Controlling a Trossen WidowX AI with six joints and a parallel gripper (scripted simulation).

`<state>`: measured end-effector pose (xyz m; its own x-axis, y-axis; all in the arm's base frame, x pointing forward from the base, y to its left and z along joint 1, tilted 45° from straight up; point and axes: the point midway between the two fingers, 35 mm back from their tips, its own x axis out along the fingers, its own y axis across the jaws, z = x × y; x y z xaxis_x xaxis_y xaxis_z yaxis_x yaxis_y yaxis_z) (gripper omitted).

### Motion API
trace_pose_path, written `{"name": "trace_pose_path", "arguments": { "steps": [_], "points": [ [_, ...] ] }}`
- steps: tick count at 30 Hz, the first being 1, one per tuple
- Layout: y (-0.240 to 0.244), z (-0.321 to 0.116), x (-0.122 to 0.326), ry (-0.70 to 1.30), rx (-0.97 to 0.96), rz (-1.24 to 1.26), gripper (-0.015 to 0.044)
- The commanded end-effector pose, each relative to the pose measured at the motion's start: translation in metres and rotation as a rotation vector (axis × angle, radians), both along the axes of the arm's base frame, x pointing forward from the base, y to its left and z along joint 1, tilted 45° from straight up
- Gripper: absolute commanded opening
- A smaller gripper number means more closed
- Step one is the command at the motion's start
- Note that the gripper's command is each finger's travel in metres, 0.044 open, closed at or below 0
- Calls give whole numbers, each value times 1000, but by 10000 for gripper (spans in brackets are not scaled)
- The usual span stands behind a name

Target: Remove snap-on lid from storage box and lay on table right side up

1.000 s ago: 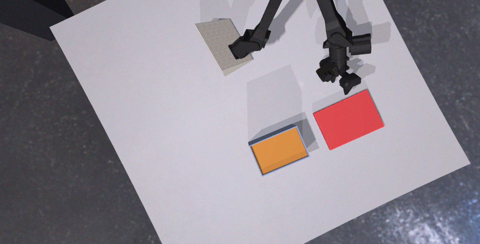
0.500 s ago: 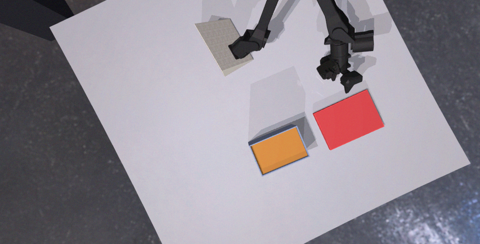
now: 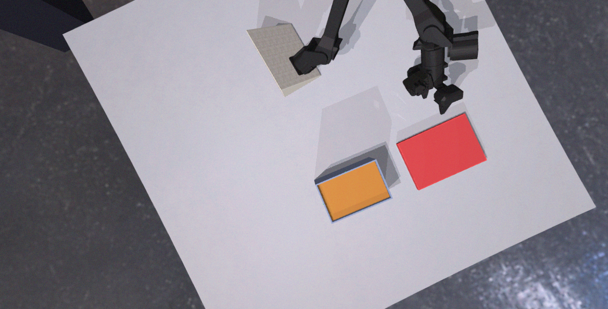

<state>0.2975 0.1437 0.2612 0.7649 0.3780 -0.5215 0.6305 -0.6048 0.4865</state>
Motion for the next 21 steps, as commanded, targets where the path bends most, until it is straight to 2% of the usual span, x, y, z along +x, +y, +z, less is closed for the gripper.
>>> {"name": "trace_pose_path", "arguments": {
  "steps": [1,12,21],
  "points": [
    [-5,11,-3,-11,4,5,440],
    [-18,25,-11,-10,3,5,440],
    [-16,17,-9,-10,3,5,440]
  ]
}}
